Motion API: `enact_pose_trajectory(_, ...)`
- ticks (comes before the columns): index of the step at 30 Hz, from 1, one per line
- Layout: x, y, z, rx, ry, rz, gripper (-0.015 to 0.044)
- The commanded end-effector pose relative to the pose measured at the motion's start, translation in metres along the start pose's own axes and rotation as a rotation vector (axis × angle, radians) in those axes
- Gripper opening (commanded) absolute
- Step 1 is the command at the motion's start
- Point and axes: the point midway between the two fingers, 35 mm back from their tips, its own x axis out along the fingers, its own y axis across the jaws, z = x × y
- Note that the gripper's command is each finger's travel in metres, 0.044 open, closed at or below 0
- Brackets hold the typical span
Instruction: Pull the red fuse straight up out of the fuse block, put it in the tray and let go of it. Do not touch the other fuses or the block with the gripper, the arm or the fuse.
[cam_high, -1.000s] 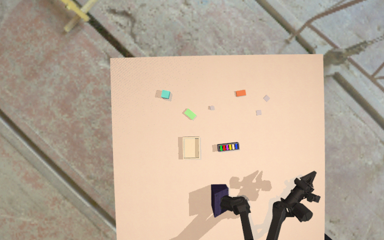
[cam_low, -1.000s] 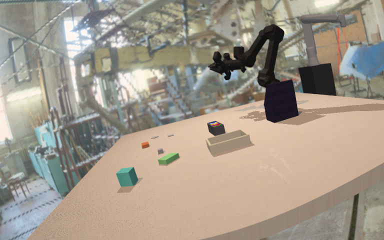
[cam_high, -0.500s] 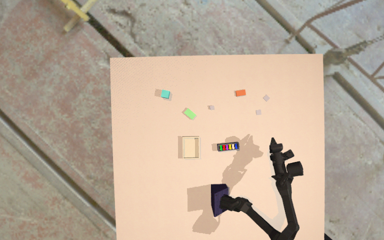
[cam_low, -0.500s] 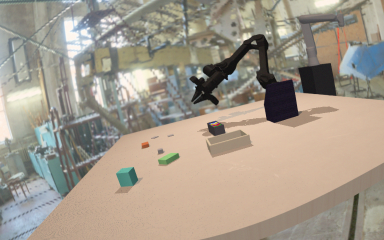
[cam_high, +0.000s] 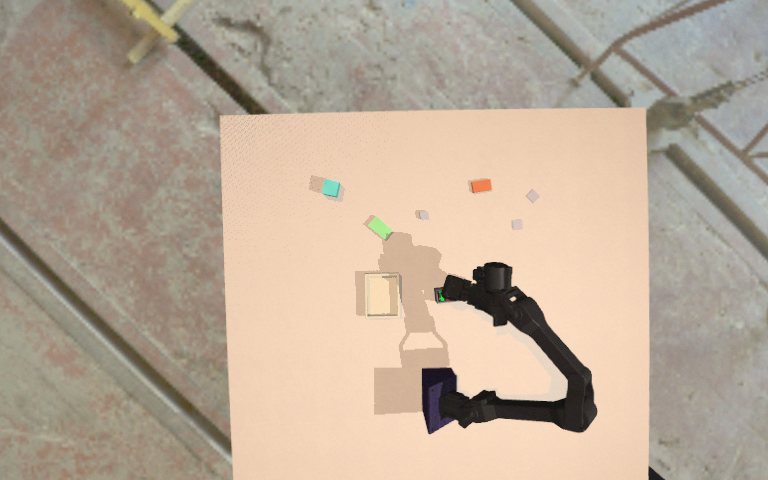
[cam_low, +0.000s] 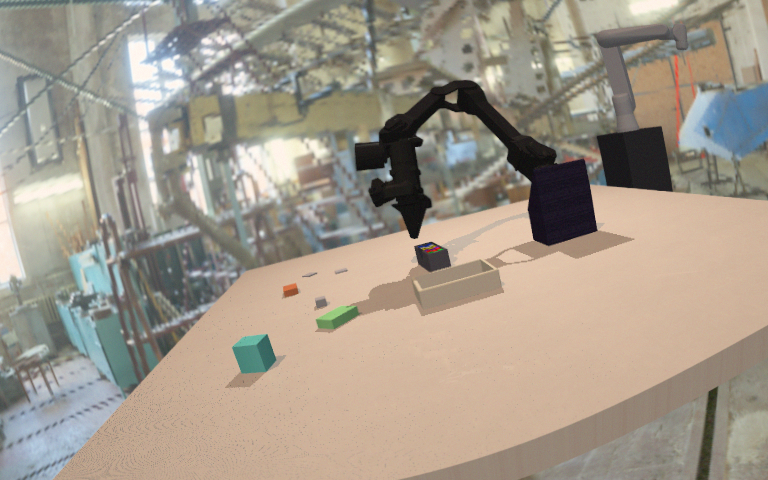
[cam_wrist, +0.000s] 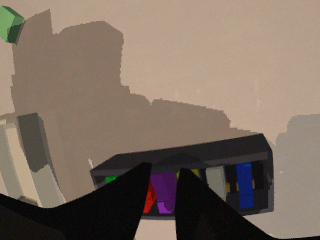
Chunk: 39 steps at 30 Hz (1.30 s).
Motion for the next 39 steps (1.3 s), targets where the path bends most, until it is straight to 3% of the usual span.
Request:
enact_pose_trajectory(1, -0.001, 0.024, -0.023, -0.284, 0.082, -0.195, 0.0065)
enact_pose_trajectory(5, -0.002, 0.035, -0.036, -0.400, 0.101, -0.277, 0.0065)
enact_pose_trajectory(39, 0.024, 0.027, -0.037, -0.400, 0.101, -0.278, 0.0065)
